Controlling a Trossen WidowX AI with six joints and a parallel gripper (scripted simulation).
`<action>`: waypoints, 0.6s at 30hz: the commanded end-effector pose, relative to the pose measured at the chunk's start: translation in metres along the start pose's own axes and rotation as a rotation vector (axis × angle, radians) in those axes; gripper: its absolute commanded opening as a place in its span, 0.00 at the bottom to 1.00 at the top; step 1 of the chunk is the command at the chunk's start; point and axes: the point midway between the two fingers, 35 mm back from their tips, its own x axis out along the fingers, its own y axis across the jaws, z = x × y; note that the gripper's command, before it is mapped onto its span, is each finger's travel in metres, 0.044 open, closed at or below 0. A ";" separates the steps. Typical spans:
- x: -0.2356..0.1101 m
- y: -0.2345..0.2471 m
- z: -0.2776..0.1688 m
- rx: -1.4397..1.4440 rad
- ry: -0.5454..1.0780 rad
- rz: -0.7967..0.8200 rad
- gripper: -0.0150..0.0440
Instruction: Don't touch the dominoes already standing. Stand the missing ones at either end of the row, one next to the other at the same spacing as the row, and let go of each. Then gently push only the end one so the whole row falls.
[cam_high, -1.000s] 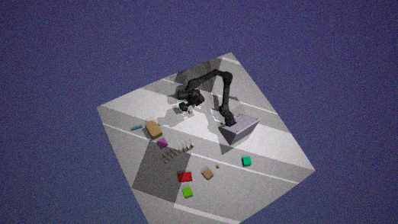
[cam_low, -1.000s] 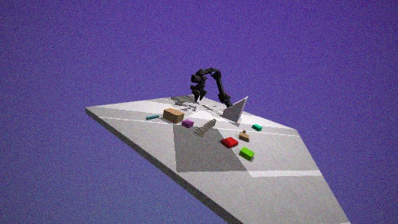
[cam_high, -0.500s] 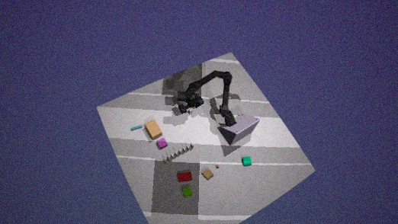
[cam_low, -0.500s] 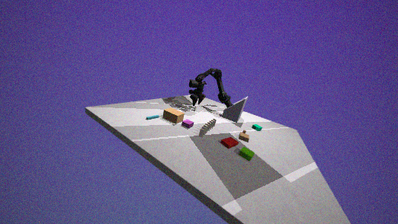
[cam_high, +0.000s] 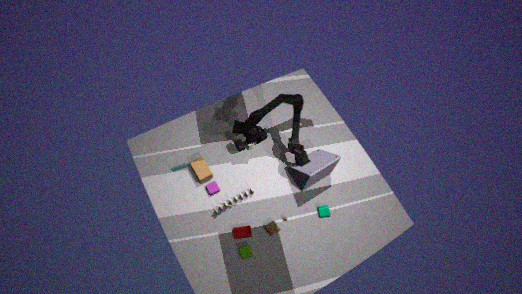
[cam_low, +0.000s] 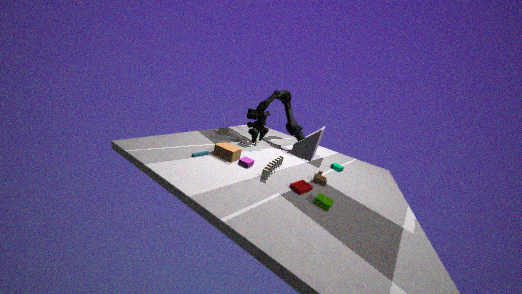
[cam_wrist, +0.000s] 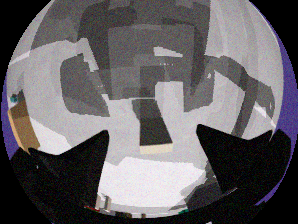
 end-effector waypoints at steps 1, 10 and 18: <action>0.002 0.000 -0.001 -0.006 0.004 0.002 0.96; 0.002 0.000 -0.001 -0.006 0.004 0.002 0.56; 0.002 0.000 -0.001 -0.006 0.004 0.002 0.44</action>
